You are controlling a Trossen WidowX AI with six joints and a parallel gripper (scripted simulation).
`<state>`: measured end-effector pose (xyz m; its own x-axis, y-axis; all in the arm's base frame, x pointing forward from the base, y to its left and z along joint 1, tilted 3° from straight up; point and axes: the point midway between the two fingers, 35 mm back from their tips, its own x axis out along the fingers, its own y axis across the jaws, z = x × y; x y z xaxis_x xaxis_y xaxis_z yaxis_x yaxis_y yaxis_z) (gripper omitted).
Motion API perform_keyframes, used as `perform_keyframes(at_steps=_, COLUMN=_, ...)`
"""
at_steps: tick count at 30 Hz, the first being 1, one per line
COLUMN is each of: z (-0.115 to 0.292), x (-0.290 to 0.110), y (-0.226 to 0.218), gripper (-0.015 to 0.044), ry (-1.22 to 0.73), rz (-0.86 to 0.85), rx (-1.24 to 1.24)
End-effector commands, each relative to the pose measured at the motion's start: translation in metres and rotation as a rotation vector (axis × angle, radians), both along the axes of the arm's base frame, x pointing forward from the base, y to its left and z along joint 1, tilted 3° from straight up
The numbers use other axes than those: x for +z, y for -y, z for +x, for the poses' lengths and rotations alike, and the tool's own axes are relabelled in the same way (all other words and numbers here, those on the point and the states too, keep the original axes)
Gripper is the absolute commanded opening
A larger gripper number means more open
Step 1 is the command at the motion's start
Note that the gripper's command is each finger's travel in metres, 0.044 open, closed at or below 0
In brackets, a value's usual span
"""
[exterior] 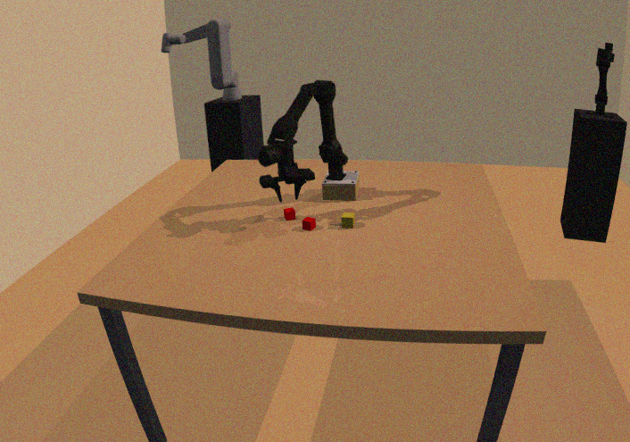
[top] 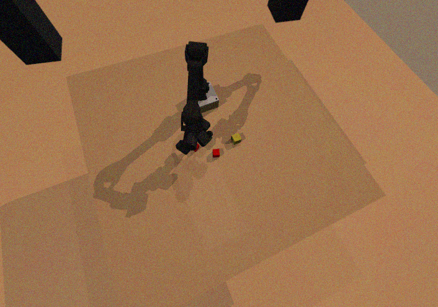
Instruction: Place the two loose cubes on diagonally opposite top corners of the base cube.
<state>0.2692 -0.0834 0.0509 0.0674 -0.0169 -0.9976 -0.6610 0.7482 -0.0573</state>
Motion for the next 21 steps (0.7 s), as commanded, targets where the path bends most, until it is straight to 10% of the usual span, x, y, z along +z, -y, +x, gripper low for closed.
perform_keyframes(at_steps=1, z=0.001, x=-0.006, y=-0.001, gripper=0.0265, ry=0.006, rz=0.002, rx=0.004)
perform_keyframes(at_steps=21, z=0.003, x=-0.039, y=0.000, gripper=0.0265, ry=0.006, rz=0.002, rx=0.004)
